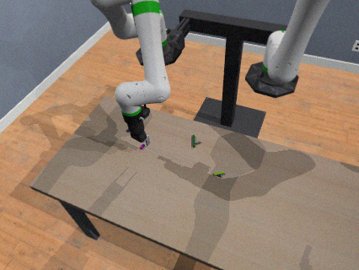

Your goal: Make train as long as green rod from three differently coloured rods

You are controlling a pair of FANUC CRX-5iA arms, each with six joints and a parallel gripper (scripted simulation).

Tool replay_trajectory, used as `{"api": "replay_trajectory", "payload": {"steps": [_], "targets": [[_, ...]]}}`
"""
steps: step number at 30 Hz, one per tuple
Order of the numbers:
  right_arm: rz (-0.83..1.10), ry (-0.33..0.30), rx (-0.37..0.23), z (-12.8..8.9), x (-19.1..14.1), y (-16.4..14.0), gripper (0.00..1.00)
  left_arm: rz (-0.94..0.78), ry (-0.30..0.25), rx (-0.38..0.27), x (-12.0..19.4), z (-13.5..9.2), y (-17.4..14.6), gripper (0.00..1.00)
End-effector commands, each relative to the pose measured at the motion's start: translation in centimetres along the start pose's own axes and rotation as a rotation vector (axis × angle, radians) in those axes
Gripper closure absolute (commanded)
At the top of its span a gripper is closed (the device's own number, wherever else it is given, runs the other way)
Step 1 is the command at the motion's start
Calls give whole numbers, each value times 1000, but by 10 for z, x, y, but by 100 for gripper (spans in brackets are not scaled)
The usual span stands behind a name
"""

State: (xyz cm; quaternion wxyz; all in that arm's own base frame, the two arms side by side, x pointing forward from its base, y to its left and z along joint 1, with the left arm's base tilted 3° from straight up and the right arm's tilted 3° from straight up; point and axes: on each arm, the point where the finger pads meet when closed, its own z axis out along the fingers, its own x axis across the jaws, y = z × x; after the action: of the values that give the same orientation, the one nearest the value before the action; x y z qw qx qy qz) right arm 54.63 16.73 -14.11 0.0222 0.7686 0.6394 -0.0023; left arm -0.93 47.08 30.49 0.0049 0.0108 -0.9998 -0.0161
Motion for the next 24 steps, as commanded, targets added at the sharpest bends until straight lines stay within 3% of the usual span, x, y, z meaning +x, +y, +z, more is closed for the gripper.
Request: {"api": "replay_trajectory", "payload": {"steps": [1,7,9,10,24], "targets": [[81,-6,-1,1,42,7,0,0,0,-2,0,-1,0,0],[176,-6,-2,4,92,9,0,0,0,-2,0,-1,0,0],[176,-6,-2,4,92,9,0,0,0,-2,0,-1,0,0],[223,-6,-2,5,117,8,0,0,0,-2,0,-1,0,0],[437,-5,-2,12,229,-10,0,0,0,-2,0,-1,0,0]]}}
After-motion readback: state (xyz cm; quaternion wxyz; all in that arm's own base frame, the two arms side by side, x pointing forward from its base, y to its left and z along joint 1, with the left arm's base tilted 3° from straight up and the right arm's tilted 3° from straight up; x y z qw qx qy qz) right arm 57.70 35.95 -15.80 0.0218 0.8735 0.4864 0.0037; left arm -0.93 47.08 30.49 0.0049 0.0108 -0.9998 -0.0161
